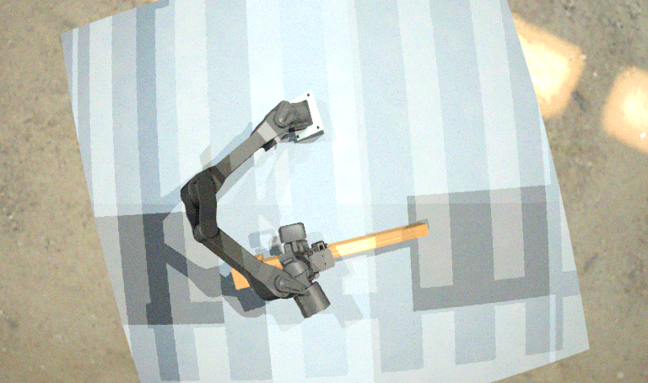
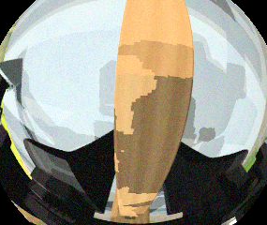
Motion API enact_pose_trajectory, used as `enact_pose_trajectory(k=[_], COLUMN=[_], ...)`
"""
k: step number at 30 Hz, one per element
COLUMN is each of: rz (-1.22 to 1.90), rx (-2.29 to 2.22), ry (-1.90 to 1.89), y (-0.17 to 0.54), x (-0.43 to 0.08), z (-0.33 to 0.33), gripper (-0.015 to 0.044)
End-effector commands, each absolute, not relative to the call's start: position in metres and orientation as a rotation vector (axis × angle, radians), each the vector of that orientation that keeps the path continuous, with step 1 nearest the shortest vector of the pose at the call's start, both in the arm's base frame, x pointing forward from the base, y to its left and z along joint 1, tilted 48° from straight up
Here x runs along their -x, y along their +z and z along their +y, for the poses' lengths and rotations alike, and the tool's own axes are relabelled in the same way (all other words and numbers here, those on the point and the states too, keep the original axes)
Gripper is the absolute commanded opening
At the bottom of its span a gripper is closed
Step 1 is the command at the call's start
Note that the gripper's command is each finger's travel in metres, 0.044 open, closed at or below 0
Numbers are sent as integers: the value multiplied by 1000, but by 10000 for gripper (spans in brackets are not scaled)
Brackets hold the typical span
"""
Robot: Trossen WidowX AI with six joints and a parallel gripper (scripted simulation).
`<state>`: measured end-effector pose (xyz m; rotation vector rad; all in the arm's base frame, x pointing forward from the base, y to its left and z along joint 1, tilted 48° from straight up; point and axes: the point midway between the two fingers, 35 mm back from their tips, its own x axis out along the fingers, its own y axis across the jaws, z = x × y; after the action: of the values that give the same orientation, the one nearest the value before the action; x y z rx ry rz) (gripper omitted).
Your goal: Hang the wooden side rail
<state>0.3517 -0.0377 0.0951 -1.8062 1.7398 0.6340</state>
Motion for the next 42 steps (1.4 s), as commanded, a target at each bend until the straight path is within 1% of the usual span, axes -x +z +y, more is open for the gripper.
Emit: enact_pose_trajectory(k=[1, 42], rz=[1724, 1724], rx=[1818, 1818], ry=[623, 623], y=[101, 99], x=[-355, -354], z=[-36, -40], gripper=[0, 0])
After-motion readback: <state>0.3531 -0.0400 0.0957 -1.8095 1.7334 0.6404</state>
